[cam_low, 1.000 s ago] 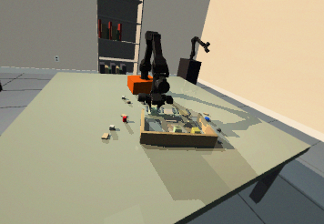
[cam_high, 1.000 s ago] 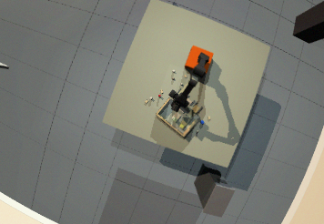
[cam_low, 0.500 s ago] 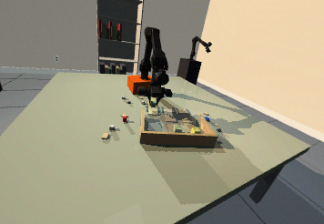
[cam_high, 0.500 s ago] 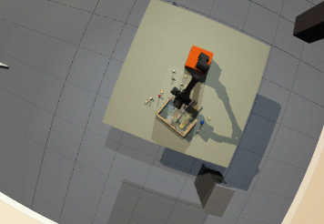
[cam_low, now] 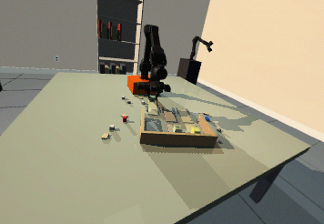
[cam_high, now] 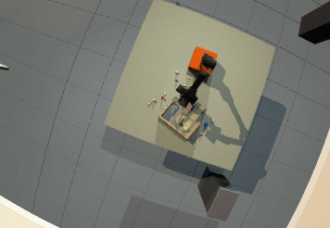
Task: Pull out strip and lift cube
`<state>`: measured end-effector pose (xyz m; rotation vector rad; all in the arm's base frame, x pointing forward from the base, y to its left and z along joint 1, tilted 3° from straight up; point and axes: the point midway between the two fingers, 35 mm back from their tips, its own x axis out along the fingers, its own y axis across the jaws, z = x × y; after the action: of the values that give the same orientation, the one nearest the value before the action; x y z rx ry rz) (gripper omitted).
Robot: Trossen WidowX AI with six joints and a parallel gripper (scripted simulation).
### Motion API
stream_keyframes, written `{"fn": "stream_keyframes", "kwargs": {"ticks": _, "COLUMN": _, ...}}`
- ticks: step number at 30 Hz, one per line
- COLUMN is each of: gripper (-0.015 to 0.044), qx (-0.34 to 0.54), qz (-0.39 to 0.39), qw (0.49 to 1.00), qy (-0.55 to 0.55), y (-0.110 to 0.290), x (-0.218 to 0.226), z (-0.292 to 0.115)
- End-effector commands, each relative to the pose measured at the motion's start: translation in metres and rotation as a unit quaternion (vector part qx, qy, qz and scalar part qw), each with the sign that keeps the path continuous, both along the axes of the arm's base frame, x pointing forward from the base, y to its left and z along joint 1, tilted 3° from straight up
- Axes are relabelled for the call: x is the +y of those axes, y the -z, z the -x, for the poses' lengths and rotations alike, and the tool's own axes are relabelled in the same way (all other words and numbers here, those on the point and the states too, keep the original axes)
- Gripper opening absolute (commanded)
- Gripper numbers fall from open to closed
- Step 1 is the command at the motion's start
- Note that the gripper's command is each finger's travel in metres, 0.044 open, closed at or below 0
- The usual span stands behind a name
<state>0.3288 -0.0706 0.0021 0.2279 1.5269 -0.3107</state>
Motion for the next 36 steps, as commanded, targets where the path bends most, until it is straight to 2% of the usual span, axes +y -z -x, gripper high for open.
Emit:
{"fn": "stream_keyframes", "kwargs": {"ticks": 1, "gripper": 0.0, "qx": 0.004, "qz": -0.001, "qw": 1.0, "qy": 0.002, "y": 0.002, "x": 0.004, "z": 0.017}}
{"fn": "stream_keyframes", "kwargs": {"ticks": 9, "gripper": 0.0, "qx": 0.005, "qz": -0.001, "qw": 1.0, "qy": 0.002, "y": 0.001, "x": 0.007, "z": 0.03}}
{"fn": "stream_keyframes", "kwargs": {"ticks": 16, "gripper": 0.0, "qx": 0.005, "qz": -0.002, "qw": 1.0, "qy": 0.002, "y": -0.034, "x": 0.008, "z": 0.03}}
{"fn": "stream_keyframes", "kwargs": {"ticks": 36, "gripper": 0.0, "qx": 0.005, "qz": -0.002, "qw": 1.0, "qy": 0.002, "y": -0.034, "x": 0.008, "z": 0.03}}
